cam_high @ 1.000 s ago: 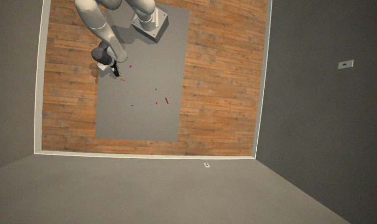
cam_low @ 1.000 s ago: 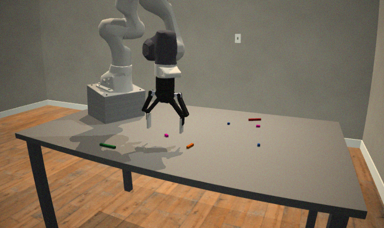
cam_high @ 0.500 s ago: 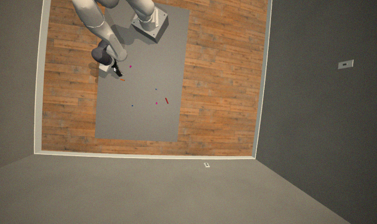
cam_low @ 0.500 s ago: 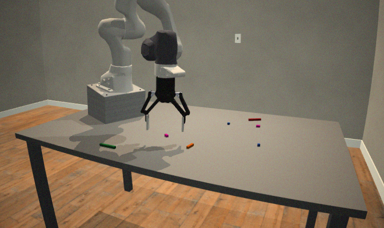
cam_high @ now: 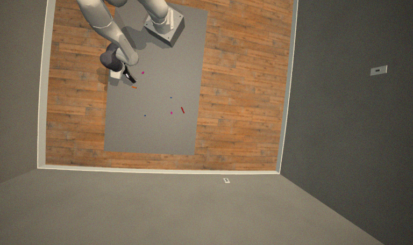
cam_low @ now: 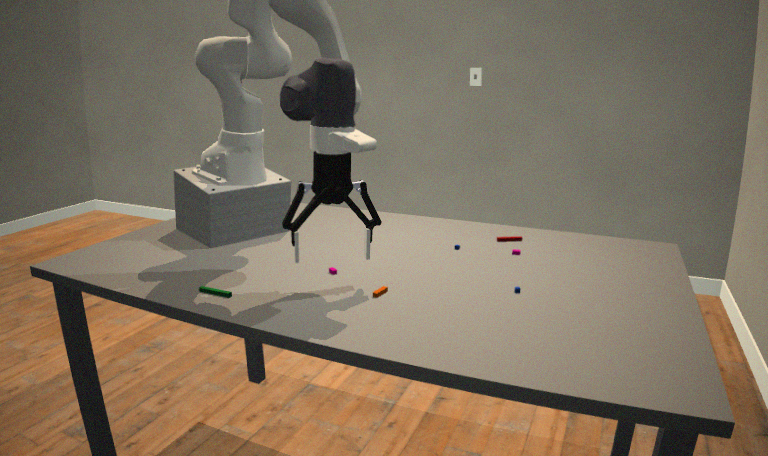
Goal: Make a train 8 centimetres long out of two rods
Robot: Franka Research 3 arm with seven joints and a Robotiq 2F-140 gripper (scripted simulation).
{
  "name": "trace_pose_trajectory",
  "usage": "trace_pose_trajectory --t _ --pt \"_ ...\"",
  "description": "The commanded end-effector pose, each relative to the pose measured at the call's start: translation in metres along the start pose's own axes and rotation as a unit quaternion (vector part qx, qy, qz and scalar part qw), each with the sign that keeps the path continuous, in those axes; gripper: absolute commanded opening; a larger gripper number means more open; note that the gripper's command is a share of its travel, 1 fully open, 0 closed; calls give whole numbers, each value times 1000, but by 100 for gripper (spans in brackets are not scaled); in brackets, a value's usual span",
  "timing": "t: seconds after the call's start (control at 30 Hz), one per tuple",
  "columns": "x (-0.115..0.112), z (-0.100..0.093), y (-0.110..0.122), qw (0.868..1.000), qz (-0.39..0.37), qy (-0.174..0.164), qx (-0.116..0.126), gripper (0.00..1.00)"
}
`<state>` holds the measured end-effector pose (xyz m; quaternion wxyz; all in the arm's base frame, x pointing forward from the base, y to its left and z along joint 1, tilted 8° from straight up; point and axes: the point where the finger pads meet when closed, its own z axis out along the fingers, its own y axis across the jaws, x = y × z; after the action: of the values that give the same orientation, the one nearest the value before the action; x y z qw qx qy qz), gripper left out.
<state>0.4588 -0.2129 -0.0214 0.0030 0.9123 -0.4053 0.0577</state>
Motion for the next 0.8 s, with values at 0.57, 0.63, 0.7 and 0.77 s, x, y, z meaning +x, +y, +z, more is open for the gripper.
trace_pose_trajectory --t 0.57,0.63,0.7,0.77 --pt "6 -3 -4 972 -233 2 10 100" --pt "6 -3 -4 968 -251 2 10 100" --pt "6 -3 -4 963 -269 3 10 100" --pt "7 -4 -5 958 -287 3 10 100"
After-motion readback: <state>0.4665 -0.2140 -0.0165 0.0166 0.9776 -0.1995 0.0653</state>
